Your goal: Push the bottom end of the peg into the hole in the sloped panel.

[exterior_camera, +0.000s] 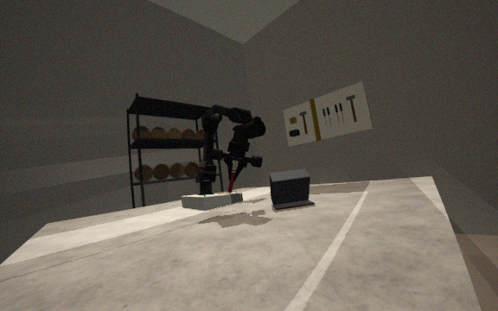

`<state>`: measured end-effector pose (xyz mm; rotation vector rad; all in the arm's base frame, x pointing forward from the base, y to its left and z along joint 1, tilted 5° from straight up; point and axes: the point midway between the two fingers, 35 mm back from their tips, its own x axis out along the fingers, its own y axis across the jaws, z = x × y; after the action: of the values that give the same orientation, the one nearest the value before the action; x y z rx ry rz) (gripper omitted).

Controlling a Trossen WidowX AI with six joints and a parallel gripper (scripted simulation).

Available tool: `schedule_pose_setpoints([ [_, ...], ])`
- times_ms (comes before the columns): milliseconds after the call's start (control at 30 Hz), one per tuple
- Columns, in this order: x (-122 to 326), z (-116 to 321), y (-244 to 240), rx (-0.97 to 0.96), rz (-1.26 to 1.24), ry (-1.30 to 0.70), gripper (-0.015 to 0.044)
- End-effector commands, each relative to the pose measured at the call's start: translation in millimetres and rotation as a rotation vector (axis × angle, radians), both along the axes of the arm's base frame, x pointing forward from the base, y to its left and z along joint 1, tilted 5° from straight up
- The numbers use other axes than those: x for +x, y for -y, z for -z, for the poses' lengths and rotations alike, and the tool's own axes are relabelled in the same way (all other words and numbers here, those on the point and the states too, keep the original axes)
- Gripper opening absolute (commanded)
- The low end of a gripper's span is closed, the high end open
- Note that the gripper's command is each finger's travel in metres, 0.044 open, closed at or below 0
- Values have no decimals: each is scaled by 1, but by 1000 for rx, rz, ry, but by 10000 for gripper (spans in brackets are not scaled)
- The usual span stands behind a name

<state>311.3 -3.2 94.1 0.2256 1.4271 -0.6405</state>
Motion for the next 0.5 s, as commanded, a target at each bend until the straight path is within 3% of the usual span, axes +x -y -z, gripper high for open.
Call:
schedule_pose_setpoints([
  [0, 2, 0, -4, -17, 3, 11, 0],
  [467, 5, -1, -19, -65, 2, 43, 0],
])
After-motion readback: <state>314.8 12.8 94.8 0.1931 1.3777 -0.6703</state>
